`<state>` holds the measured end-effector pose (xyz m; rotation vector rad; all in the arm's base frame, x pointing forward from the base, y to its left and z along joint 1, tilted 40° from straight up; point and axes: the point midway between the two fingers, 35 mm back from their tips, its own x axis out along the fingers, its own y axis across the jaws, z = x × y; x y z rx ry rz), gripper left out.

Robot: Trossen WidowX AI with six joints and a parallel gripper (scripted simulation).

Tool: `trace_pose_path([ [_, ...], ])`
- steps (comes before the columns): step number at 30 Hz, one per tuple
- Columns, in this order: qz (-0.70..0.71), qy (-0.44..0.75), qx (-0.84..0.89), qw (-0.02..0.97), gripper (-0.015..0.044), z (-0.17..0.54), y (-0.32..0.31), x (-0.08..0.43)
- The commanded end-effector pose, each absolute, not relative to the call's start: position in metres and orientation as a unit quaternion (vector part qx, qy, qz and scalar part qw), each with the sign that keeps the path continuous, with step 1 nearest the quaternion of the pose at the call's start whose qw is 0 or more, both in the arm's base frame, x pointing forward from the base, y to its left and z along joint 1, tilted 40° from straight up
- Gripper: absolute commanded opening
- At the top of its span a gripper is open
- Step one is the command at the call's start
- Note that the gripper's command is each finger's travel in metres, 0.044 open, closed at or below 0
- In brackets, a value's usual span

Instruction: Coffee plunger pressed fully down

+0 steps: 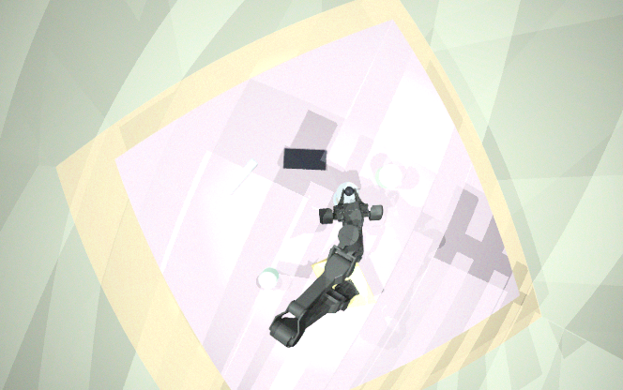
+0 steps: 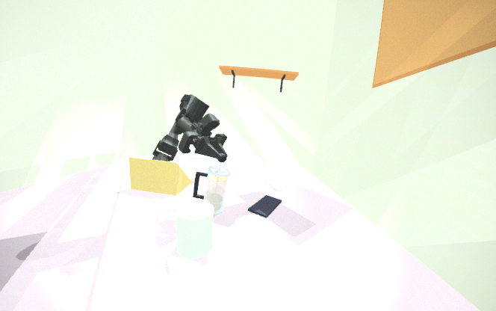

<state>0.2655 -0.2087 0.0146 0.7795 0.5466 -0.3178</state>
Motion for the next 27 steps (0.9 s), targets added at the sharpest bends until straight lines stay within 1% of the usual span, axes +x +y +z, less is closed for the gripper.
trace_pose_path([
  [1, -0.146, 0.279, 0.388, 0.866, 0.0121, 0.0033, -0.1984, 0.2655],
  [27, -0.146, 0.279, 0.388, 0.866, 0.0121, 0.0022, -0.202, 0.2666],
])
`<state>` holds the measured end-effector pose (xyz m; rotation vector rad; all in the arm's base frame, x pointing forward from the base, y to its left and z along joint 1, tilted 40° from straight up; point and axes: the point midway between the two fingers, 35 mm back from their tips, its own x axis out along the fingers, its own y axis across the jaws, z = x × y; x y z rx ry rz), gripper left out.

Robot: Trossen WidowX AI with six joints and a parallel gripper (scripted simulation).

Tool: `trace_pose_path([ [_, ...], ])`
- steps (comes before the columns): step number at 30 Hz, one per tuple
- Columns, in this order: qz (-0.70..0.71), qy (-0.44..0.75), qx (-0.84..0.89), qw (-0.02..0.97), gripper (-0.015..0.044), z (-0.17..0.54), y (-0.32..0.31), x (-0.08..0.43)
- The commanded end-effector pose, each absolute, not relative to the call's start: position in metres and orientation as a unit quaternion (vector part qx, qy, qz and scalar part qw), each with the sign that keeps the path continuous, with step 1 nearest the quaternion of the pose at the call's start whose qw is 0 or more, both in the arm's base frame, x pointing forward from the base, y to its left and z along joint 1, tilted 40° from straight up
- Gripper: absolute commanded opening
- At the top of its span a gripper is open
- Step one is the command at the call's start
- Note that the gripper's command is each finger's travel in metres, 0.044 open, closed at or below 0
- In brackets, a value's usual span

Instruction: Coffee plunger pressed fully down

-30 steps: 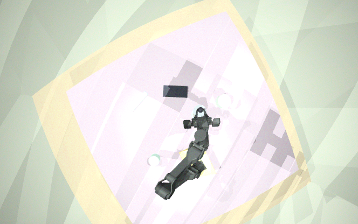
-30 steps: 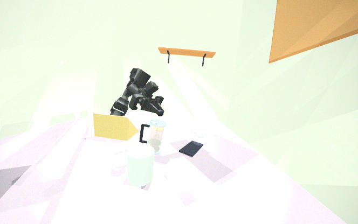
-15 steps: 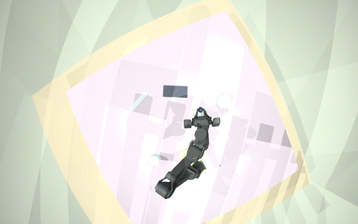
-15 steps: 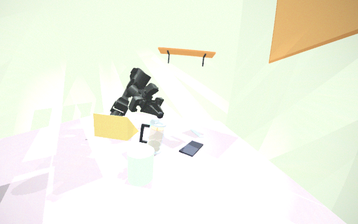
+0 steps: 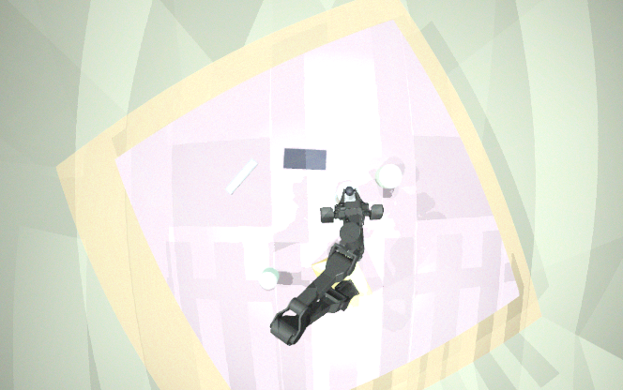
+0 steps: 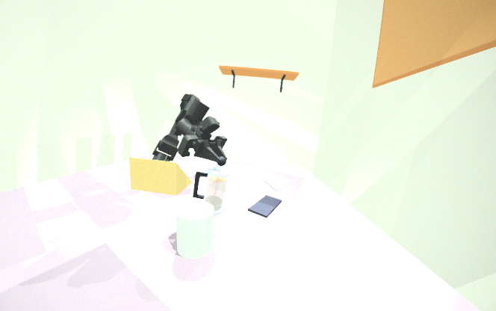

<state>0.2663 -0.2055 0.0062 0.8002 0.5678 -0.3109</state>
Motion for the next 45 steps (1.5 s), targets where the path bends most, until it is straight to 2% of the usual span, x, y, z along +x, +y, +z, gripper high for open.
trace_pose_path([
  [1, -0.146, 0.279, 0.388, 0.866, 0.0121, 0.002, -0.202, 0.267],
  [16, -0.148, 0.272, 0.384, 0.87, 0.0121, 0.006, -0.206, 0.267],
  [28, -0.148, 0.272, 0.384, 0.87, 0.0436, 0.006, -0.206, 0.267],
  [33, -0.148, 0.273, 0.383, 0.87, 0.044, 0.01, -0.209, 0.265],
  [41, -0.143, 0.279, 0.387, 0.867, 0.044, 0.075, -0.237, 0.237],
  [45, -0.143, 0.279, 0.387, 0.867, 0.044, 0.077, -0.237, 0.236],
])
